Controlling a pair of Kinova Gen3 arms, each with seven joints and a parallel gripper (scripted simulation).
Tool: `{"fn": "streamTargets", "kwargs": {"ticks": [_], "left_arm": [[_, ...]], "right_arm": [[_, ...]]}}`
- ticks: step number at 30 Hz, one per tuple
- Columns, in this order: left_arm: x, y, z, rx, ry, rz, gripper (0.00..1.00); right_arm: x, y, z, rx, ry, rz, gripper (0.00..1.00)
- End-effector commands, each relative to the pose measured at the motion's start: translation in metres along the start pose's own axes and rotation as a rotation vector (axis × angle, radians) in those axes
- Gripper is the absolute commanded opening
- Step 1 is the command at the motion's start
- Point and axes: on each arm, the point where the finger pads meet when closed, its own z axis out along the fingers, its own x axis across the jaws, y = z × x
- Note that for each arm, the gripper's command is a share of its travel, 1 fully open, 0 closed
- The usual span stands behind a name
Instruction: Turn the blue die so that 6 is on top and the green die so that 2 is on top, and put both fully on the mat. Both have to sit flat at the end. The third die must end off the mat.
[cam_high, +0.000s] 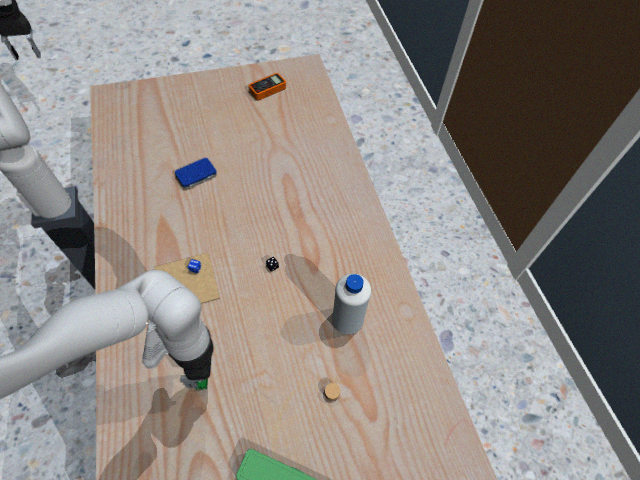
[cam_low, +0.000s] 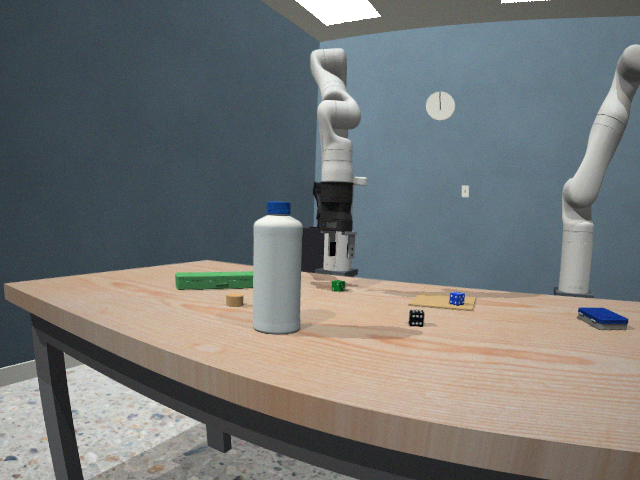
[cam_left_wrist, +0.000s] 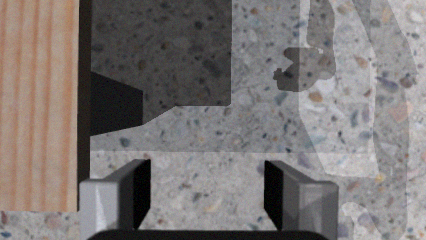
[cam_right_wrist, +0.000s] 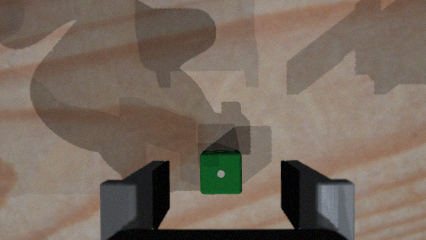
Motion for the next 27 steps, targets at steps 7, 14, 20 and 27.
{"fn": "streamTargets", "kwargs": {"ticks": [7,14,20,27], "left_arm": [[-0.0023,-0.0011,-0.0005,0.006,-0.007,0.002,1.00],[-0.0023,-0.0011,-0.0005,0.006,-0.007,0.002,1.00],[-0.0023,-0.0011,-0.0005,0.006,-0.007,0.002,1.00],[-0.0023,-0.0011,-0.0005,0.006,-0.007,0.002,1.00]], "right_arm": [[-0.0008,0.0016,-0.0008,-0.007,0.004,-0.008,0.79],[-0.0008,0.0016,-0.0008,-0.007,0.004,-0.008,0.79],[-0.0008,0.0016,-0.0008,-0.007,0.004,-0.008,0.79],[-0.0008,0.0016,-0.0008,-0.007,0.004,-0.008,0.79]]}}
